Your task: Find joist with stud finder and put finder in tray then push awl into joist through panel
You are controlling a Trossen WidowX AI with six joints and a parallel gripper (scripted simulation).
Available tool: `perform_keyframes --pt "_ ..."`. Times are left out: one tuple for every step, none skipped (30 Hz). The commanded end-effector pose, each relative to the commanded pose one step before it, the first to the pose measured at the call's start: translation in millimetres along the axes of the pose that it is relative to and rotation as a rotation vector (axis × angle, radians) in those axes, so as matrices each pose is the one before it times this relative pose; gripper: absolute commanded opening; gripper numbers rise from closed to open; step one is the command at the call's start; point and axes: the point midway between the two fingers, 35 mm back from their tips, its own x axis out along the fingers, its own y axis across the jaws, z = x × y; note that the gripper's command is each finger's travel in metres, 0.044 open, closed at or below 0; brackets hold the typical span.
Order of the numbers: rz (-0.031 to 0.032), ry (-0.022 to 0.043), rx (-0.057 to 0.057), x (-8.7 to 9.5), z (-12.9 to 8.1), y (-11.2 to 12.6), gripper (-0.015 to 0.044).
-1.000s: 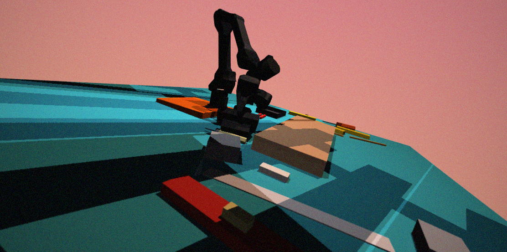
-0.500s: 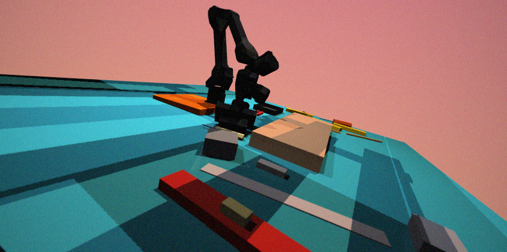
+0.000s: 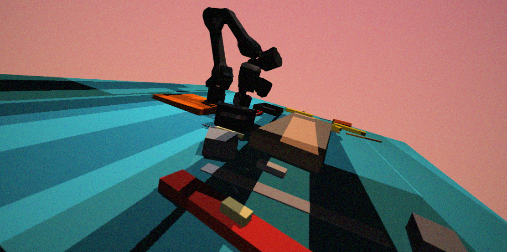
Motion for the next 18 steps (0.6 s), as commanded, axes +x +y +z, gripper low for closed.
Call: perform_keyframes --pt "-0.00903 -0.01122 0.0153 -37.58 2.23 -18.40 0.0440" --pt "0.00092 0.00062 -0.0018 -13.71 -2.20 -4.65 0.0440" --pt "-0.00041 0.00062 -0.0022 -13.93 -3.54 -4.62 0.0440" --pt "-0.00099 0.00036 -0.0016 -9.13 -3.03 -3.01 0.0440" --pt "-0.00102 0.00021 -0.0012 -6.37 -2.46 -2.11 0.0440" --pt "-0.00079 0.00011 -0.0008 -4.02 -1.70 -1.34 0.0440" --pt "-0.00030 0.00003 -0.0003 -1.41 -0.63 -0.47 0.0440" --pt "0.00000 0.00000 0.0000 0.00 0.00 0.00 0.0440" --pt "0.00000 0.00000 0.0000 0.00 0.00 0.00 0.0440" --pt "0.01583 0.00623 -0.0126 26.39 8.39 12.09 0.0440" --pt "0.00000 0.00000 0.0000 0.00 0.00 0.00 0.0440" --pt "0.00000 0.00000 0.0000 0.00 0.00 0.00 0.0440" --pt "0.00000 0.00000 0.0000 0.00 0.00 0.00 0.0440" --pt "0.00000 0.00000 0.0000 0.00 0.00 0.00 0.0440" --pt "0.00000 0.00000 0.0000 0.00 0.00 0.00 0.0440" --pt "0.00000 0.00000 0.0000 0.00 0.00 0.00 0.0440" --pt "0.00000 0.00000 0.0000 0.00 0.00 0.00 0.0440" --pt "0.00000 0.00000 0.0000 0.00 0.00 0.00 0.0440"
